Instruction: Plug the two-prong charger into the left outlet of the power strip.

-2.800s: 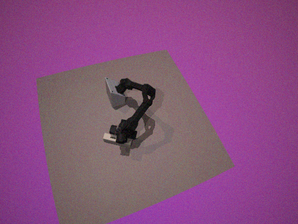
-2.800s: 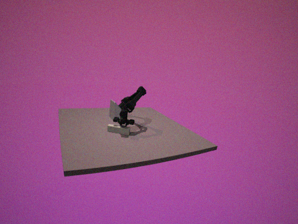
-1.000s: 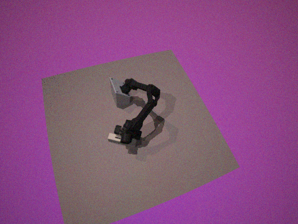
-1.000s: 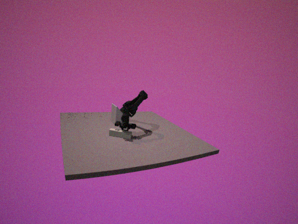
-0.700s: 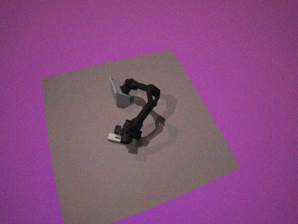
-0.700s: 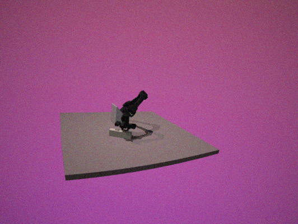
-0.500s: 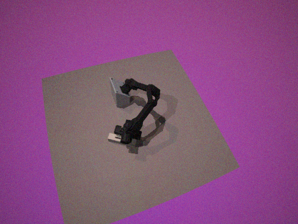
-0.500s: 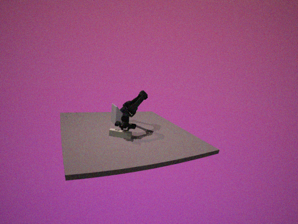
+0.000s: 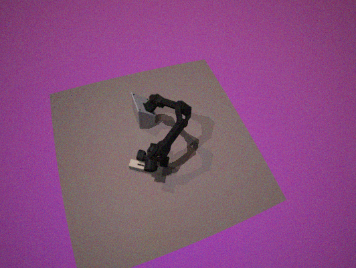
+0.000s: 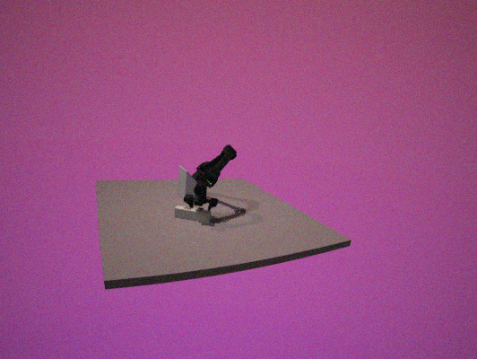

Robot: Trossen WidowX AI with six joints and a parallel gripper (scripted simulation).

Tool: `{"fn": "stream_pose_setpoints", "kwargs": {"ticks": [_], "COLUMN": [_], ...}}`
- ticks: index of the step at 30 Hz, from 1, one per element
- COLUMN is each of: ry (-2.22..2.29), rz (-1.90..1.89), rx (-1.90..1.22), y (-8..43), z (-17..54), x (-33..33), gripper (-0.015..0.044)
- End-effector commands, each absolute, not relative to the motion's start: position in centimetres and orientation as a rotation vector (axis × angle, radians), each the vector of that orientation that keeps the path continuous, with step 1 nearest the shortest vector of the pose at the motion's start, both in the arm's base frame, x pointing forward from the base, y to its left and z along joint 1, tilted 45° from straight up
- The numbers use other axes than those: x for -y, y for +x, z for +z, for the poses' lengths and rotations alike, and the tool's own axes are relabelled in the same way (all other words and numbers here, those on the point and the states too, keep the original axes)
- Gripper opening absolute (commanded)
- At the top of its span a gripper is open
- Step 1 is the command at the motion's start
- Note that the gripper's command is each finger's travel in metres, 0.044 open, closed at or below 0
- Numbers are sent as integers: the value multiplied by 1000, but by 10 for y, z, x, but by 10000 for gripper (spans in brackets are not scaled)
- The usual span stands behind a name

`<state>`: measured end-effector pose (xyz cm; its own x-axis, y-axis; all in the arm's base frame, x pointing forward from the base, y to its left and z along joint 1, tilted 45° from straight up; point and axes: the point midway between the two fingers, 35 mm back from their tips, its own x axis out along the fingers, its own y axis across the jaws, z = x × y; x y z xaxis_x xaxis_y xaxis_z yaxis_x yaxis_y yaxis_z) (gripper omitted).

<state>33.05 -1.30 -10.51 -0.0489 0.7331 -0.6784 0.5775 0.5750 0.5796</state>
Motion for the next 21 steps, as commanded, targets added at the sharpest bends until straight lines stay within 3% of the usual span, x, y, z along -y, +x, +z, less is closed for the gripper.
{"fn": "stream_pose_setpoints", "kwargs": {"ticks": [1,21], "ry": [1089,1084], "rz": [180,180], "rx": [-1725,-1715], "y": [330,326], "z": [-105,-103], "x": [13,10], "gripper": [440,440]}}
